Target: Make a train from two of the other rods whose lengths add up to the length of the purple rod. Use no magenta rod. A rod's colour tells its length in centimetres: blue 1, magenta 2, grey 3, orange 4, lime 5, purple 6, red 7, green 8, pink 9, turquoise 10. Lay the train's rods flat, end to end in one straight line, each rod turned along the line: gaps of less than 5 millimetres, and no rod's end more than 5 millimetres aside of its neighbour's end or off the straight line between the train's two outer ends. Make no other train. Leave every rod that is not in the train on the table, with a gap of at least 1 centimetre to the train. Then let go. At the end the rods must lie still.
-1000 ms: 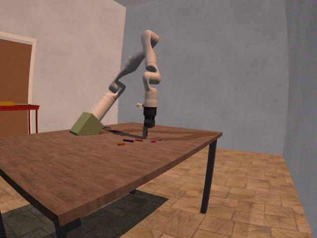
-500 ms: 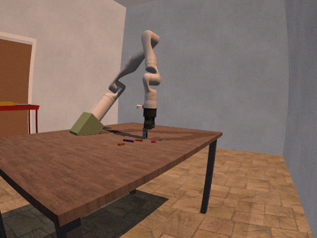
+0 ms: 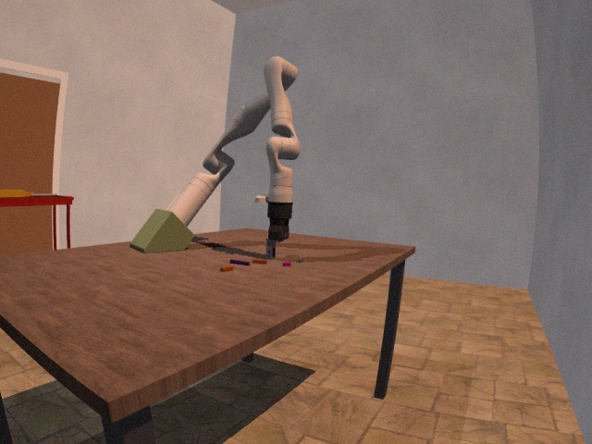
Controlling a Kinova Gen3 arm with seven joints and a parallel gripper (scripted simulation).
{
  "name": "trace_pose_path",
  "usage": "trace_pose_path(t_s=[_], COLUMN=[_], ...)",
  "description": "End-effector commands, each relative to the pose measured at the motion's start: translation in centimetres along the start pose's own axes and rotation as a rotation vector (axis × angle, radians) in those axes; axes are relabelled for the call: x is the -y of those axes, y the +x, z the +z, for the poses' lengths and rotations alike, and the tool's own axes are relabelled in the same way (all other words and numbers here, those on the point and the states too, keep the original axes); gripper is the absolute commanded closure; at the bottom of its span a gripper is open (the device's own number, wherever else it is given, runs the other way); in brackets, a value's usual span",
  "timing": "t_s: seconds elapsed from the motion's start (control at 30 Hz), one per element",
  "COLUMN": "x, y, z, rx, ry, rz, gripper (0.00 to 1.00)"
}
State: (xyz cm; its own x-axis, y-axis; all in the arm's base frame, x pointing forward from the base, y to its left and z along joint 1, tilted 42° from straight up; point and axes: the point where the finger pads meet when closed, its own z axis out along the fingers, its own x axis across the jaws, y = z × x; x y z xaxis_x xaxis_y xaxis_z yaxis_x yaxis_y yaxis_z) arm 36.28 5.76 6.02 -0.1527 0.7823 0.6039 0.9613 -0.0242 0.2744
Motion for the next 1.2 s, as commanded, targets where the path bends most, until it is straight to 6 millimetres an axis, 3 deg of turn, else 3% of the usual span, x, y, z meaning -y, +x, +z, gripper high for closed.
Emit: trace_pose_path(t_s=[0.0, 0.5, 0.53, 0.67, 0.7, 0.97, 1.0, 1.17], x=[-0.03, -0.03, -0.03, -0.03, -0.03, -0.03, -0.03, -0.03], y=[-0.04, -0.04, -0.04, -0.04, -0.04, -0.04, -0.04, -0.04], z=[-0.04, -0.04, -0.04, -0.04, -0.04, -0.04, -0.04, -0.04], rx=[0.001, 0.001, 0.001, 0.001, 0.001, 0.001, 0.001, 0.001], ry=[-0.001, -0.001, -0.001, -0.001, -0.001, -0.001, -0.001, -0.001], rz=[0.0, 0.0, 0.0, 0.0, 0.0, 0.0, 0.0, 0.0], gripper=[0.76, 0.76, 0.7, 0.7, 0.64, 0.52, 0.46, 0.46])
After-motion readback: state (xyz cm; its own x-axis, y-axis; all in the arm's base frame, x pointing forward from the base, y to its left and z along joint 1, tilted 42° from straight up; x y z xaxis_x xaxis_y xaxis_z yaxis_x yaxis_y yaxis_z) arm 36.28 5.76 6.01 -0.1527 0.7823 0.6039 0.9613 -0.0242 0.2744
